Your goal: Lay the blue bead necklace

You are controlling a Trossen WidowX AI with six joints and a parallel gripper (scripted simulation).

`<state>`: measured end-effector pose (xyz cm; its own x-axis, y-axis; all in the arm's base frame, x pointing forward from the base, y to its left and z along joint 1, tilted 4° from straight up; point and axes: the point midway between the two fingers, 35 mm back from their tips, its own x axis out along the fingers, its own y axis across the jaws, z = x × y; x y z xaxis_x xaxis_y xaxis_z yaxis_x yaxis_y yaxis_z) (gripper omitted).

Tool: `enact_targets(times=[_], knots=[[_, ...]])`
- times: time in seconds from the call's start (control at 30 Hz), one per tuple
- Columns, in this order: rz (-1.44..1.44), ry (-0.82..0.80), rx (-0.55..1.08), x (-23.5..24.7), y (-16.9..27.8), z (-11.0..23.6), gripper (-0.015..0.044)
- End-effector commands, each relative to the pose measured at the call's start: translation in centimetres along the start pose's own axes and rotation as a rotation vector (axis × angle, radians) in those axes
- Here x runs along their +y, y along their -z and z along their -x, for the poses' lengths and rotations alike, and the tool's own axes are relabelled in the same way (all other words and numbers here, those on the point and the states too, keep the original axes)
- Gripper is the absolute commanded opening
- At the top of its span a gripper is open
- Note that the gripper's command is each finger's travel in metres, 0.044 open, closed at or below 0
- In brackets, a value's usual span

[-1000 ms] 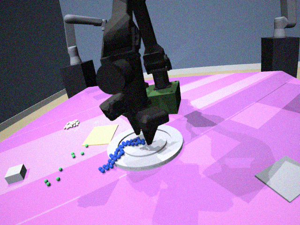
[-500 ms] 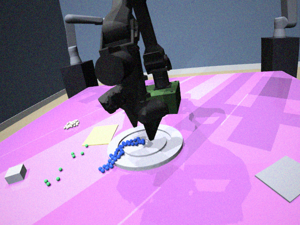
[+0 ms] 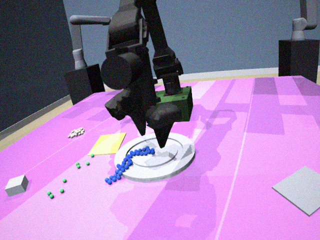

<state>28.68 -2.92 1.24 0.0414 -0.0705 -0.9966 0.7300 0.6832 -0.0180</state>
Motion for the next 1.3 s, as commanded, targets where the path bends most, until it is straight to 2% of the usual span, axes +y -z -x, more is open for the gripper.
enact_targets(times=[0.0,0.23,0.43,0.5,1.27], knots=[[0.263,0.001,-0.002,0.2,-0.2,0.3,0.0309],[0.946,0.001,-0.002,0.6,-0.5,0.8,0.0125],[1.527,0.002,-0.002,1.0,-0.8,1.2,0.0120],[1.632,0.002,-0.002,1.1,-0.9,1.3,0.0120],[1.674,0.002,-0.002,1.1,-0.9,0.9,0.0120]])
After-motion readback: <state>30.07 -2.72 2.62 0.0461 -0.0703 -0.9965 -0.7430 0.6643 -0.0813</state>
